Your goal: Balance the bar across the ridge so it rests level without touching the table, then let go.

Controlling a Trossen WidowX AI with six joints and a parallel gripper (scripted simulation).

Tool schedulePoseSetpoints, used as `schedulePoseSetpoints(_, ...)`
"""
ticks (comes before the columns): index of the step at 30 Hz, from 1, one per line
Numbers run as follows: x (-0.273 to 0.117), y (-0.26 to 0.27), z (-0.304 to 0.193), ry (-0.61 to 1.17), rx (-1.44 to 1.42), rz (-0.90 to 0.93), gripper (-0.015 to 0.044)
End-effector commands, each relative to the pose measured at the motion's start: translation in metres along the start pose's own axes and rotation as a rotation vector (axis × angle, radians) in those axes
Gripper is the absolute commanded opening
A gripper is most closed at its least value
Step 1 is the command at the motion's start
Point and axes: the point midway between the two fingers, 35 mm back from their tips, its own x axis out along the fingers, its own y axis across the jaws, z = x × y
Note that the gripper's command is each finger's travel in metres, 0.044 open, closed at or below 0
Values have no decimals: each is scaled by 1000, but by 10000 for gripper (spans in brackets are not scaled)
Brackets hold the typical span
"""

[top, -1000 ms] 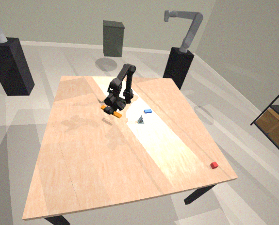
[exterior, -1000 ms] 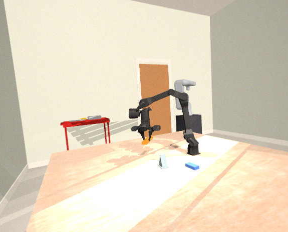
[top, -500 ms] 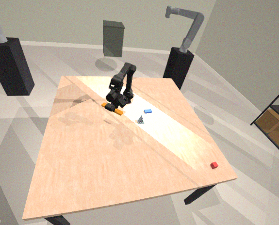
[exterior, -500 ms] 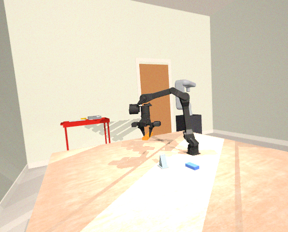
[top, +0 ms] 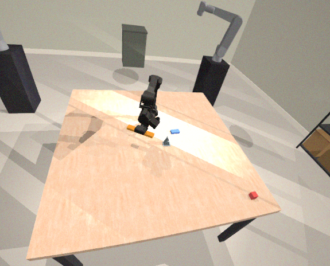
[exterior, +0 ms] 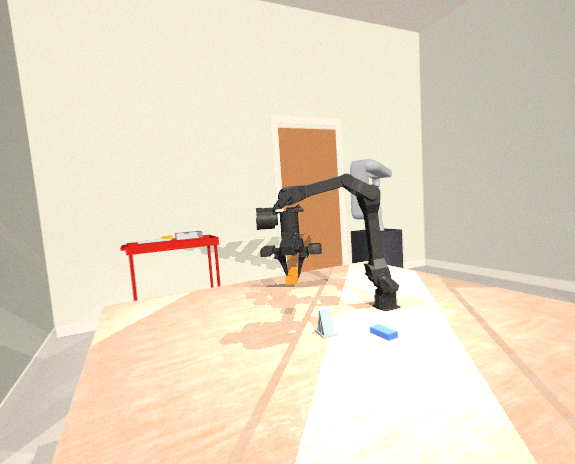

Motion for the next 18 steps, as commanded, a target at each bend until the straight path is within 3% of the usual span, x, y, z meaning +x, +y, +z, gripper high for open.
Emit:
schedulePoseSetpoints(1,-1,4,18,-4,-42,1,0)
schedulePoseSetpoints(18,-2,28,81,-10,-208,2,0)
